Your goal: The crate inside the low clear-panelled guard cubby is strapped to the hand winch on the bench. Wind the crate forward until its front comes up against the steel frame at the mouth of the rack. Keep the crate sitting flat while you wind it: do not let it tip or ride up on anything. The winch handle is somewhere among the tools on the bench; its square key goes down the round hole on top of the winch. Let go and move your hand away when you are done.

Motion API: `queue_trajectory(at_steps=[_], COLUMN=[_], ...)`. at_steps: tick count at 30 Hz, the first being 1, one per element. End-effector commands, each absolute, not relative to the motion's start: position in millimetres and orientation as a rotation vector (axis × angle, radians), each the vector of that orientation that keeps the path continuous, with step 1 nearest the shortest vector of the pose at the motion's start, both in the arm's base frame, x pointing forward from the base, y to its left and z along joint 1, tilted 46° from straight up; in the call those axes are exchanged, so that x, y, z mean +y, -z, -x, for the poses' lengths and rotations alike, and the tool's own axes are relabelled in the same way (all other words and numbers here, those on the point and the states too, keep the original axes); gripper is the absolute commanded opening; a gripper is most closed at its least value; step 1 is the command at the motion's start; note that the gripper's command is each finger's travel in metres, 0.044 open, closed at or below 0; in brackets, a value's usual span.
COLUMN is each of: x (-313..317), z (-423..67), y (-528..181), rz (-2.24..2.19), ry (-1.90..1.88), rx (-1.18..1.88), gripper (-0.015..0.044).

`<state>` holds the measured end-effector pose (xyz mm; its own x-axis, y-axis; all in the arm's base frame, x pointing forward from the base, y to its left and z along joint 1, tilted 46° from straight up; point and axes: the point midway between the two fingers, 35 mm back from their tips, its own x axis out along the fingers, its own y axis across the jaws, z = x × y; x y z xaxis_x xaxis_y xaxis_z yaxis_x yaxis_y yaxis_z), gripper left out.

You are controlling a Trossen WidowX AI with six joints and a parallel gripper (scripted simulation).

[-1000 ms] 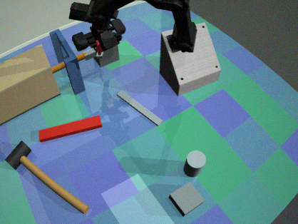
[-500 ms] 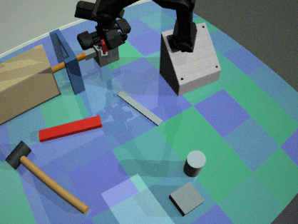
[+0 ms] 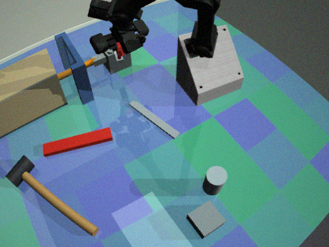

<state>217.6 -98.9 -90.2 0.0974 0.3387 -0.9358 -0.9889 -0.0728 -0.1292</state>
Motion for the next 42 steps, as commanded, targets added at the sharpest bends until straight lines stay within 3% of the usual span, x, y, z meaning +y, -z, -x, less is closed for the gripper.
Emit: queue_trajectory(at_steps=[1,42], x=[-96.3,-104.5], z=[-205.1,-160.6], y=[91.8,100.9], rz=[1.053,1.053], ry=[-1.353,-1.354], rx=[0.842,0.846], gripper=[0.0000,0.0000])
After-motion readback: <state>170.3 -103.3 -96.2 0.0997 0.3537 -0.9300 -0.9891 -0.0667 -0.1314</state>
